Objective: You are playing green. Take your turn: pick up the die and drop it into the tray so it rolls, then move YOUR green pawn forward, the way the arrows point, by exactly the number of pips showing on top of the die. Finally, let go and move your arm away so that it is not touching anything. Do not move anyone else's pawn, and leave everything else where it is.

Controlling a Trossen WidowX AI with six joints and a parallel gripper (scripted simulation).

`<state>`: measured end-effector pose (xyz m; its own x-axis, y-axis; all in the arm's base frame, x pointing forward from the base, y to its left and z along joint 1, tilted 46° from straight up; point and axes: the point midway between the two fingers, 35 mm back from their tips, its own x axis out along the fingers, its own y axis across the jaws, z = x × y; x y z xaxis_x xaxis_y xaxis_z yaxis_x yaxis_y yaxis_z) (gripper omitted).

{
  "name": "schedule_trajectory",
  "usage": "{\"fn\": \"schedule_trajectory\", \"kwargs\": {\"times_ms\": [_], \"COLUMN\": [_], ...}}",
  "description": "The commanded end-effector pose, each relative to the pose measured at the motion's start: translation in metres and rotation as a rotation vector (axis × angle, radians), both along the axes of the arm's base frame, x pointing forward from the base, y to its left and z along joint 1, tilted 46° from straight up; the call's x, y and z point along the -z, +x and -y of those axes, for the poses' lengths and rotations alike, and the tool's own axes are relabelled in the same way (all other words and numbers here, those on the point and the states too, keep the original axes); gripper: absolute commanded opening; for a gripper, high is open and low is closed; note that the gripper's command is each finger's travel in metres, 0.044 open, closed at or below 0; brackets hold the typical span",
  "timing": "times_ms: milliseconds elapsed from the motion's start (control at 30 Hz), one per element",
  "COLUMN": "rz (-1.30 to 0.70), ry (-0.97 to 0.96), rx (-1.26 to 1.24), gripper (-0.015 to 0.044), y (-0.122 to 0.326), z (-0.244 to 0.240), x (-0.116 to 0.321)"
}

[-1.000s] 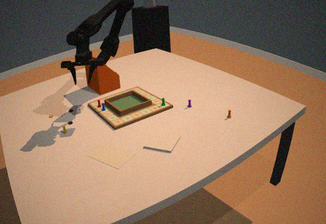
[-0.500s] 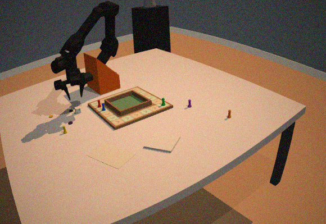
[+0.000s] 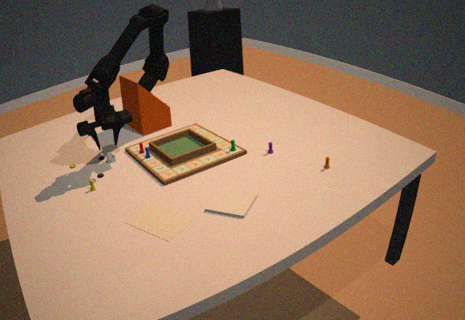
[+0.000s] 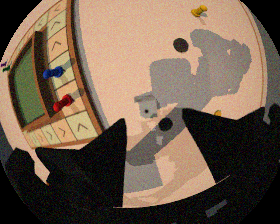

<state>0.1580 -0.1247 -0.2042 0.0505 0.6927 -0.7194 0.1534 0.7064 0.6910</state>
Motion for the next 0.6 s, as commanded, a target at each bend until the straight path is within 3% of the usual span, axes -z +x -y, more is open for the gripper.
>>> {"fn": "schedule_trajectory", "kwargs": {"times_ms": [0, 567], "rz": [-0.008, -0.008], "ry": [0.016, 0.016], "rx": [0.005, 0.005], "gripper": [0.0275, 0.0275], "y": [-0.002, -0.001], "z": [-0.011, -0.028], "x": [0.005, 0.021]}}
